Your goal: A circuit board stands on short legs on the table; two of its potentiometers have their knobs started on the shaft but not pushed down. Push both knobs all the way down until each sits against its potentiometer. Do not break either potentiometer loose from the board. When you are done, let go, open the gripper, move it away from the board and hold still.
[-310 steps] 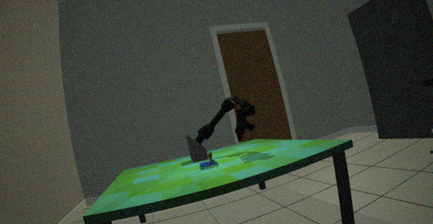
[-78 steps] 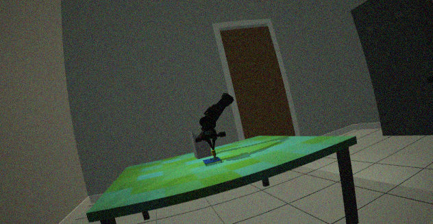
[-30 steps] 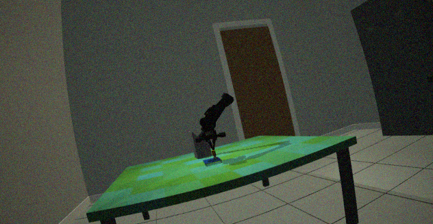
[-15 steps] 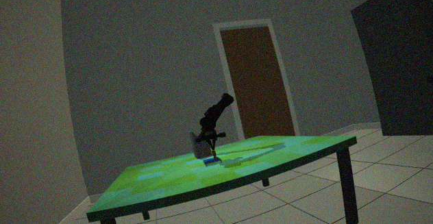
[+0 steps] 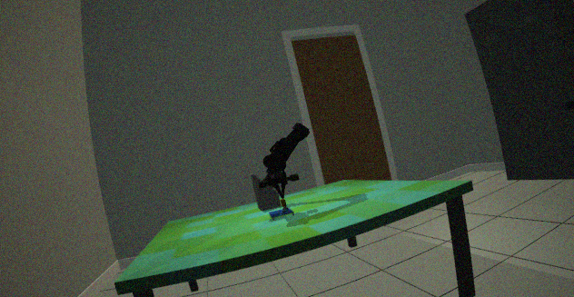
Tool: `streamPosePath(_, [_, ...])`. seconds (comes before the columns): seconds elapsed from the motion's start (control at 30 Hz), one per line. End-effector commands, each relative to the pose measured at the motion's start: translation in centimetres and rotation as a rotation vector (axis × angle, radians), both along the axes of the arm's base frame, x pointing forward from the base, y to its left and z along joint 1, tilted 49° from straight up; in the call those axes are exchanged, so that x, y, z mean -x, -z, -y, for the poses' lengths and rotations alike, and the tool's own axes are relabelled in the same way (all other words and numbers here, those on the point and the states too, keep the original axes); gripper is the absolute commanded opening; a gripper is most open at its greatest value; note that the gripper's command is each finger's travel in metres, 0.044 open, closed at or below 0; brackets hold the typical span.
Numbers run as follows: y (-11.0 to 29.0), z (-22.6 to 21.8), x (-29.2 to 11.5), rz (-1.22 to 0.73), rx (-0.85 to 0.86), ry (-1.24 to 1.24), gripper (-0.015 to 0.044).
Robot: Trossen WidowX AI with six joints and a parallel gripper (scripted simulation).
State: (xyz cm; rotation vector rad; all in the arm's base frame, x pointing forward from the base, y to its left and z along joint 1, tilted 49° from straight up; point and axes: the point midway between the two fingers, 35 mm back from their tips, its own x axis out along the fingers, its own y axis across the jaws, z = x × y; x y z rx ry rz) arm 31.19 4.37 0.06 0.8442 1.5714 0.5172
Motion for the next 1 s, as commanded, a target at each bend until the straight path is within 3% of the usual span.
streamPosePath(0.0, [-0.5,0.6,-0.3,0.012,0.005,-0.003,0.0])
streamPosePath(0.03, [-0.6,0.7,-0.3,0.012,0.005,-0.003,0.0])
streamPosePath(0.3, [-0.2,0.3,0.0,0.0,0.0,0.001,0.021])
streamPosePath(0.57, [-1.6,3.2,-4.7,0.011,0.006,-0.001,0.0])
streamPosePath(0.73, [-2.3,4.8,-6.7,0.016,0.008,-0.003,0.0])
streamPosePath(0.97, [-1.0,3.3,-6.7,0.016,0.007,-0.003,0.0])
